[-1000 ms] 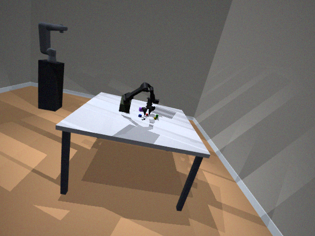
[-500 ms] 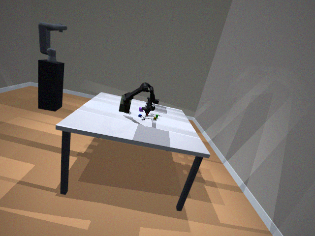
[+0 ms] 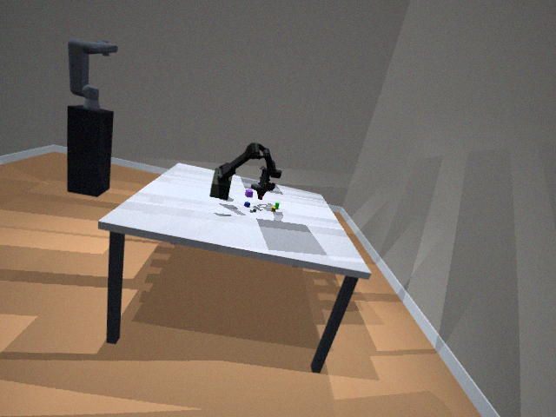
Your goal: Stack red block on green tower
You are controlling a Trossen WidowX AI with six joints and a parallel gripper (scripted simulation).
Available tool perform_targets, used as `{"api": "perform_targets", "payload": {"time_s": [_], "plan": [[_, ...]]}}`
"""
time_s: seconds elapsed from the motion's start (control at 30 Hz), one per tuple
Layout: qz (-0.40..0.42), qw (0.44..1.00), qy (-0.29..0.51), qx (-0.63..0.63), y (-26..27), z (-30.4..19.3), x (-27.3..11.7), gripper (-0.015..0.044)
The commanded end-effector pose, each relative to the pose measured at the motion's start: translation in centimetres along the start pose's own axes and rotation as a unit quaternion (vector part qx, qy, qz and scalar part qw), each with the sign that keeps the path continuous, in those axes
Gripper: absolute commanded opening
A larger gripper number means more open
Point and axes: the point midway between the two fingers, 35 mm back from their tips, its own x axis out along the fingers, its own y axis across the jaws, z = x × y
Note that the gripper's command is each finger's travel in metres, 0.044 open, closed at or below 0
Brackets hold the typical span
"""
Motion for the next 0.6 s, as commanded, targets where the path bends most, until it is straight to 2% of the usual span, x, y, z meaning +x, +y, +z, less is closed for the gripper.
{"api": "perform_targets", "payload": {"time_s": [0.0, 0.57], "plan": [[0.005, 1.0, 0.001, 0.005, 0.1, 0.1, -1.8, 0.0], [0.006, 1.0, 0.002, 0.004, 0.1, 0.0, -8.5, 0.0]]}}
